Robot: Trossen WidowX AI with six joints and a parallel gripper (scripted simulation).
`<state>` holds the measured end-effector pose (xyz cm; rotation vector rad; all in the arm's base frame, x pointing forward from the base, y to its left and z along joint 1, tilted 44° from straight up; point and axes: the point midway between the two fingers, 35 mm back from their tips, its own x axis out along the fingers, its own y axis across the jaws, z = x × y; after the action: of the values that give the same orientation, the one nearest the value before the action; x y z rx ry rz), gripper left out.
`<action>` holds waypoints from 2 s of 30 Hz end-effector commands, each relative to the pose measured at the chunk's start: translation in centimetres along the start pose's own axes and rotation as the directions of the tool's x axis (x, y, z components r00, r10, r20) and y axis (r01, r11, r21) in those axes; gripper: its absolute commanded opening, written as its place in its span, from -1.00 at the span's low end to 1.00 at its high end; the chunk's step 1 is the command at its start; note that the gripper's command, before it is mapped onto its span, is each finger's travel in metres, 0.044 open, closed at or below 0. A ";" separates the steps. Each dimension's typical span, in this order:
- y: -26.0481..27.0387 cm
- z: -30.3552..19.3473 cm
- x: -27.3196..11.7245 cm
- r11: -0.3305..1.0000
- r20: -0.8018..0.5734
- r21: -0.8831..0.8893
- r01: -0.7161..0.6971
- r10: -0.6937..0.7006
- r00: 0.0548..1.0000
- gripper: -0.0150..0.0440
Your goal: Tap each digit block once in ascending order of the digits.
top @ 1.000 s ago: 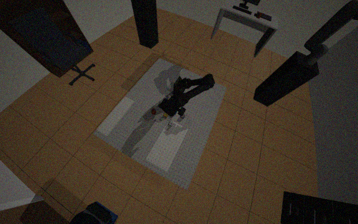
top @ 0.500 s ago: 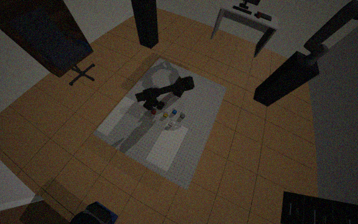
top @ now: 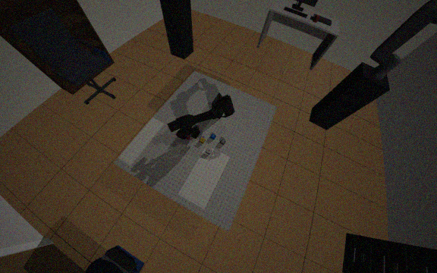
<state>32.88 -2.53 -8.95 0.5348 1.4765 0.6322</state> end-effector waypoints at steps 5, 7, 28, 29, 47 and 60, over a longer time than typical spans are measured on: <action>0.1 0.2 1.3 1.000 0.009 0.001 -0.002 0.002 1.000 -0.42; 0.1 0.2 1.7 1.000 0.009 0.001 -0.002 0.002 1.000 -0.42; 0.0 0.2 0.6 1.000 0.009 0.000 -0.001 0.001 1.000 -0.42; 0.1 0.1 0.3 1.000 0.009 0.001 -0.001 0.001 1.000 -0.42; 19.2 -0.8 -5.3 1.000 0.009 0.006 0.017 -0.017 1.000 0.82; 29.8 -7.9 -7.9 1.000 0.004 0.006 -0.015 0.015 1.000 0.86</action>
<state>24.69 12.99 16.39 0.5339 1.4476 0.6460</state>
